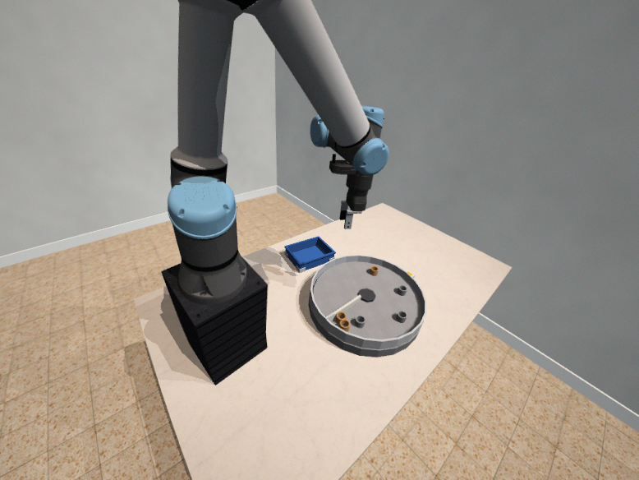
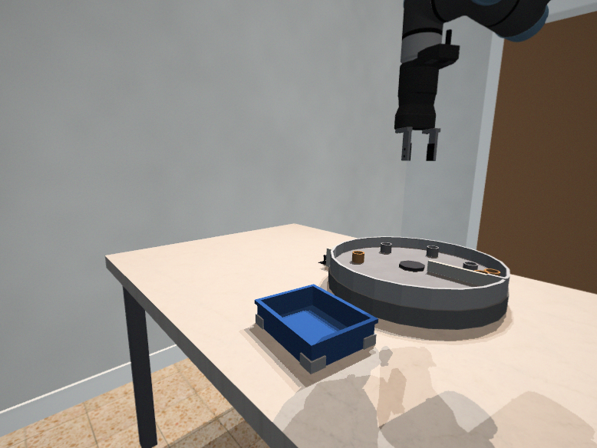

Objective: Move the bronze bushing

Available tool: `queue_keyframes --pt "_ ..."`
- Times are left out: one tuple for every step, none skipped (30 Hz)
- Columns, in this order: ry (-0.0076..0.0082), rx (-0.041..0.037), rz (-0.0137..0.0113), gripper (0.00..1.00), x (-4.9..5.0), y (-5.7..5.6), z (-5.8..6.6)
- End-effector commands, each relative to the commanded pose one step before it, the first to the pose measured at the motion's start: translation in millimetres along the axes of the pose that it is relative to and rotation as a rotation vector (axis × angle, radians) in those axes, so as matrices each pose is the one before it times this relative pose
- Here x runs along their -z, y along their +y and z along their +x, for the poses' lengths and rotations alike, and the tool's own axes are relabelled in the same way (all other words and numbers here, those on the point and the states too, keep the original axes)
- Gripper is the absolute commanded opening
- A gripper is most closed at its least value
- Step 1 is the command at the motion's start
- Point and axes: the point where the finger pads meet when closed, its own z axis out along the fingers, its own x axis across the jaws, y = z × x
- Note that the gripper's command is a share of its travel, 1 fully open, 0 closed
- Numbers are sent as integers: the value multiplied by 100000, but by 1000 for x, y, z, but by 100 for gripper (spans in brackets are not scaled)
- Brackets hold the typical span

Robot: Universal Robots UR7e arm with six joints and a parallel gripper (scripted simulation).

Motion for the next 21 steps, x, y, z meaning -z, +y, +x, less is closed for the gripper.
queue_keyframes --pt "411 105 -453 100 -7414 -507 -10696" --pt "0 0 0 100 0 0 0" --pt "0 0 0 100 0 0 0" --pt "0 0 0 100 0 0 0" --pt "0 0 0 100 0 0 0" --pt "0 0 0 100 0 0 0" --pt "0 0 0 100 0 0 0" --pt "0 0 0 100 0 0 0" --pt "0 0 0 100 0 0 0" --pt "-28 -10 51 100 -6376 -1828 -8902" --pt "4 4 22 100 -6664 -1807 -9279" --pt "4 4 22 100 -6664 -1806 -9279" --pt "4 4 22 100 -6664 -1805 -9279" --pt "4 4 22 100 -6664 -1804 -9279" --pt "0 0 0 100 0 0 0" --pt "0 0 0 100 0 0 0" --pt "0 0 0 100 0 0 0" --pt "0 0 0 100 0 0 0" --pt "0 0 0 100 0 0 0" --pt "0 0 0 100 0 0 0" --pt "0 0 0 100 0 0 0"
